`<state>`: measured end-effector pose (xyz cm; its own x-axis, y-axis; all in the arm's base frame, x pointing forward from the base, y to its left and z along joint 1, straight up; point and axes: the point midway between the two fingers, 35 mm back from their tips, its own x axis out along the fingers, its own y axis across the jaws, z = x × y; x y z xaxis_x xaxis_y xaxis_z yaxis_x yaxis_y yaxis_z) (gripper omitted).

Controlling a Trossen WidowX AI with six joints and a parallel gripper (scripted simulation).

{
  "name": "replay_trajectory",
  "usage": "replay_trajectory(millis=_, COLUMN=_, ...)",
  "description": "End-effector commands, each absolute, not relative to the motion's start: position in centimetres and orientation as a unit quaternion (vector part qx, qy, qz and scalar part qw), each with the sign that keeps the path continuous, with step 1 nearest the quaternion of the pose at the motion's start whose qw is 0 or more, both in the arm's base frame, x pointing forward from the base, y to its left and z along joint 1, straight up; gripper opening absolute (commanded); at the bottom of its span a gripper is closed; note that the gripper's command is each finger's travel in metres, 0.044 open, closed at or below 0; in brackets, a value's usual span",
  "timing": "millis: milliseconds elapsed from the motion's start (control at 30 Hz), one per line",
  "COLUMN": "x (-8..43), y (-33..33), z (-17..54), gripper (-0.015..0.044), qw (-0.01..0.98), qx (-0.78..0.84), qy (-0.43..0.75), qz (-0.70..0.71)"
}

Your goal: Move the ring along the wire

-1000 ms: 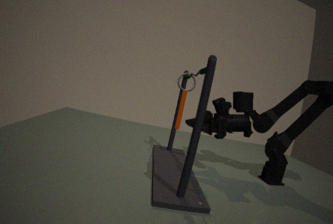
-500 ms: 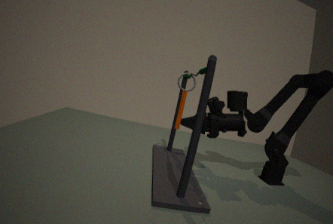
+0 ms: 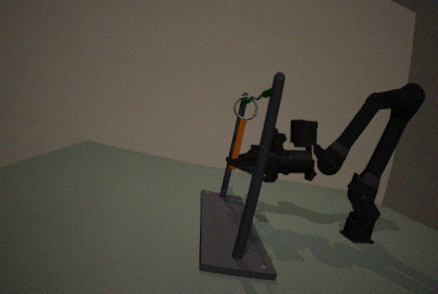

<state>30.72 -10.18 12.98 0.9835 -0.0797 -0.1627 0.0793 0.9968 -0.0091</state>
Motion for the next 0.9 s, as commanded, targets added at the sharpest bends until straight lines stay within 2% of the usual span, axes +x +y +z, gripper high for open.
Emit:
replay_trajectory(millis=0, x=31.49, y=-10.27, z=12.97, gripper=0.016, qw=0.996, qx=-0.001, qy=0.078, qz=-0.042)
replay_trajectory(millis=867, x=32.16, y=-10.2, z=12.68, gripper=0.016, qw=0.996, qx=-0.001, qy=0.078, qz=-0.042)
